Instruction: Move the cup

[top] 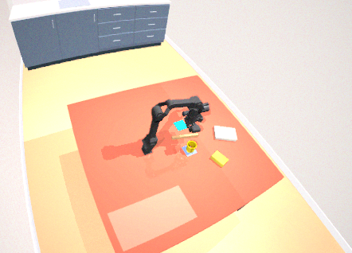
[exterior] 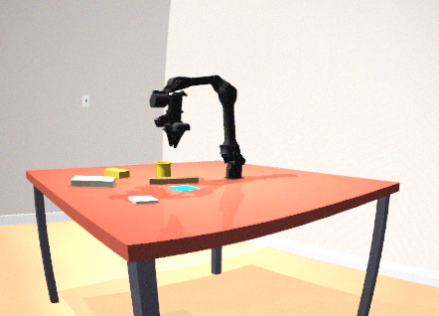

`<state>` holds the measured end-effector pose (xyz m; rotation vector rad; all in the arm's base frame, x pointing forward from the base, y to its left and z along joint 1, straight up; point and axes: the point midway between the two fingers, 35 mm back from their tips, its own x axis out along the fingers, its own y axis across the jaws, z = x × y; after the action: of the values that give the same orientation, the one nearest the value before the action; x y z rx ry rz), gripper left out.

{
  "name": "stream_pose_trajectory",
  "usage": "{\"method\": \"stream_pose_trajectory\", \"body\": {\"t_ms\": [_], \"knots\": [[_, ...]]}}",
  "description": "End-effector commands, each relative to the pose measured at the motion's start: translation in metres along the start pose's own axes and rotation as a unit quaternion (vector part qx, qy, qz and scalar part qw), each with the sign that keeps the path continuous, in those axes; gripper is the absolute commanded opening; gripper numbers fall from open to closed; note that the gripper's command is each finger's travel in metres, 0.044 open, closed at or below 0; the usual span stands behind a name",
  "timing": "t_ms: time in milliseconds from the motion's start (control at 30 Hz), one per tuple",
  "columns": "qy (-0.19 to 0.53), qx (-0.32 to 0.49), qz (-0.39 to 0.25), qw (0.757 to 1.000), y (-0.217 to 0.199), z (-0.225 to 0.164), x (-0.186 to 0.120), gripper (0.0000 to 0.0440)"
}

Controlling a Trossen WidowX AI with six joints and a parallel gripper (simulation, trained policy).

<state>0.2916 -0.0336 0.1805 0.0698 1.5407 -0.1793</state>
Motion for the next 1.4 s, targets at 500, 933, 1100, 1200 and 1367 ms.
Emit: {"method": "stream_pose_trajectory", "body": {"t_ms": [500, 933, 1100, 1200, 1367], "knots": [[0.044, -0.010, -0.012, 0.999, -0.027, 0.003, 0.044, 0.0205], [0.063, -0.042, -0.009, 0.997, -0.041, 0.003, 0.078, 0.0213], [0.070, -0.064, -0.006, 0.995, -0.044, 0.002, 0.094, 0.0213], [0.075, -0.081, -0.003, 0.994, -0.045, 0.001, 0.104, 0.0213], [0.078, -0.117, 0.006, 0.990, -0.045, -0.001, 0.118, 0.0198]]}}
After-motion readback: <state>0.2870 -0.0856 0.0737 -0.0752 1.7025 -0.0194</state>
